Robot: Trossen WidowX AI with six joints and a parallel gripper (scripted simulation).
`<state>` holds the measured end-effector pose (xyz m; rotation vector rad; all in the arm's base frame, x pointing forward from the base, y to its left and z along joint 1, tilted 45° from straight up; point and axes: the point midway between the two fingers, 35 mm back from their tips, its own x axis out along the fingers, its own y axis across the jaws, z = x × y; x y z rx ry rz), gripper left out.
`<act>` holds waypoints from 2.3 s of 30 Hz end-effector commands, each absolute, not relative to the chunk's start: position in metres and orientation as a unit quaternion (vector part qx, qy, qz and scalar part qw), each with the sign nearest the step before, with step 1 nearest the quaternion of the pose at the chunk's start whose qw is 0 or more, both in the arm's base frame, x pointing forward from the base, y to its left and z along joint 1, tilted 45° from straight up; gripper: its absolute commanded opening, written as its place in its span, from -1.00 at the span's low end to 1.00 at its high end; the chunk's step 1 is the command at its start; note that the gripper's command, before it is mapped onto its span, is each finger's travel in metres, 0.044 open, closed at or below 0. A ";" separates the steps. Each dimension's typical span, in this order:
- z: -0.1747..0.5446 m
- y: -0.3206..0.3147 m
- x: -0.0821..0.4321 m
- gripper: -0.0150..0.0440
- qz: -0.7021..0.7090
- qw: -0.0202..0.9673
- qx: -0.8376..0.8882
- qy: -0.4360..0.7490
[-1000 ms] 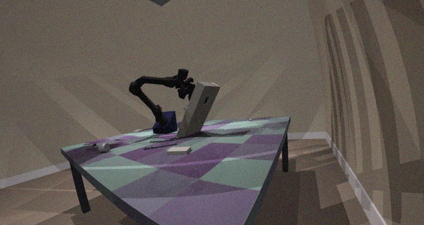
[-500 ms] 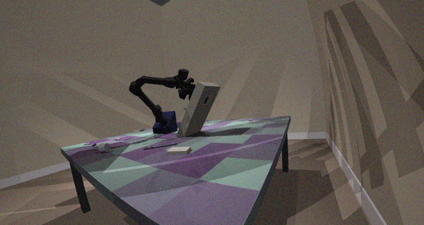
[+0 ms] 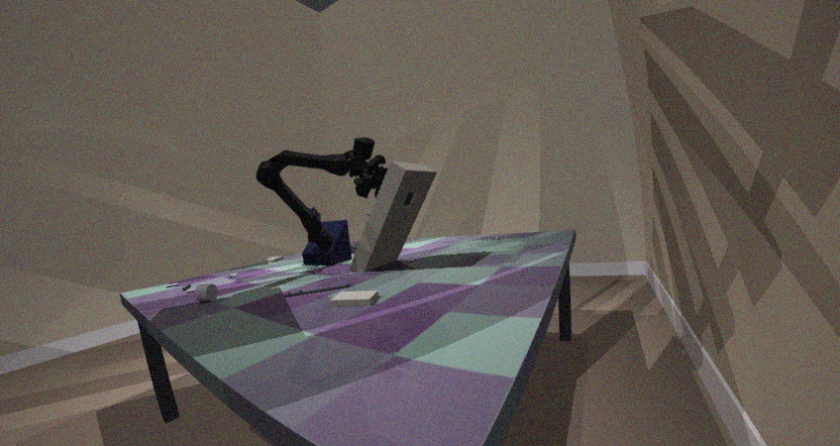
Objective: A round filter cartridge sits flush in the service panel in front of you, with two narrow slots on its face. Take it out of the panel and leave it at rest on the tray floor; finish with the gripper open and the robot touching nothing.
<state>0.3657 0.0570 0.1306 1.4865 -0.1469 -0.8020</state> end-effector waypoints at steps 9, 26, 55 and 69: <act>0.127 0.053 0.370 -0.10 -0.356 0.662 0.656 -0.061; 0.130 0.056 0.368 -0.48 -0.354 0.664 0.656 -0.065; 0.126 0.052 0.371 -0.49 -0.348 0.881 0.305 0.099; 0.126 0.052 0.372 -0.49 -0.314 0.929 0.083 0.180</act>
